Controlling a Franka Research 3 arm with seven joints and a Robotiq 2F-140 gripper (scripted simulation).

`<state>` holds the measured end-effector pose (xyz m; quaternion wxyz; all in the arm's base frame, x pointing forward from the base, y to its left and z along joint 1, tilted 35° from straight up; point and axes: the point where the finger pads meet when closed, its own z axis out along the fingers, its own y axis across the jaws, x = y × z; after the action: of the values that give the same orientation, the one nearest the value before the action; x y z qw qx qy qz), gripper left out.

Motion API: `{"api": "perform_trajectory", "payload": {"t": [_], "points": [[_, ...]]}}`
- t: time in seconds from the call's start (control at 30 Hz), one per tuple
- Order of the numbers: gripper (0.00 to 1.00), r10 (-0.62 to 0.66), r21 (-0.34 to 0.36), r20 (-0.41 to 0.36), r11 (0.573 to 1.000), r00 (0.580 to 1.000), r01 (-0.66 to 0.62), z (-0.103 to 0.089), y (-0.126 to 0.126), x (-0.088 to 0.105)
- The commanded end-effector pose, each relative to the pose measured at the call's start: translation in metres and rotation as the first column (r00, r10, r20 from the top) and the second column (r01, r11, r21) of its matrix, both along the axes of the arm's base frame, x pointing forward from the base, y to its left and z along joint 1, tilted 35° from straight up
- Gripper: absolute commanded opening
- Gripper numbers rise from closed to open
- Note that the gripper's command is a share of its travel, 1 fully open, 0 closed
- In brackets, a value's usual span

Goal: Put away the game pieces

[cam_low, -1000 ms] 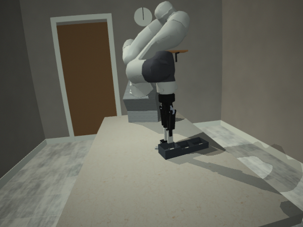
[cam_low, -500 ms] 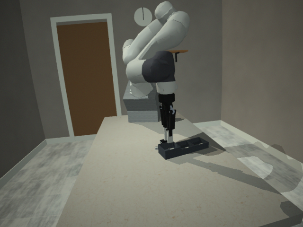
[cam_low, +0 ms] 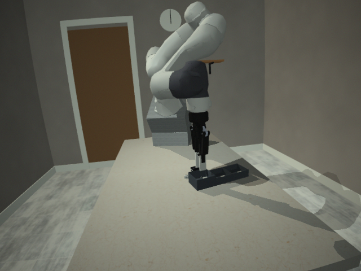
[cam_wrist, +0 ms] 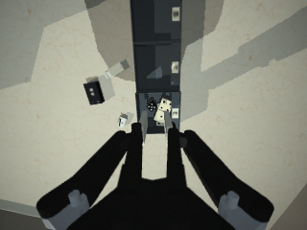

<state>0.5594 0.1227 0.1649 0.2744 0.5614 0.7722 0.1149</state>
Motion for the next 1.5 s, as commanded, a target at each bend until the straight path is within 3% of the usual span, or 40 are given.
{"api": "perform_trajectory", "payload": {"t": [0.0,1.0,1.03,1.47], "points": [[0.19,-0.004,0.001,-0.001,1.0,1.0,0.004,0.0,-0.001,-0.001],[0.19,-0.004,0.001,-0.001,1.0,1.0,0.004,-0.001,-0.001,-0.003],[1.0,-0.004,0.001,-0.001,1.0,1.0,0.004,0.002,-0.001,-0.005],[1.0,-0.004,0.001,-0.001,1.0,1.0,0.004,0.039,0.005,-0.029]]}}
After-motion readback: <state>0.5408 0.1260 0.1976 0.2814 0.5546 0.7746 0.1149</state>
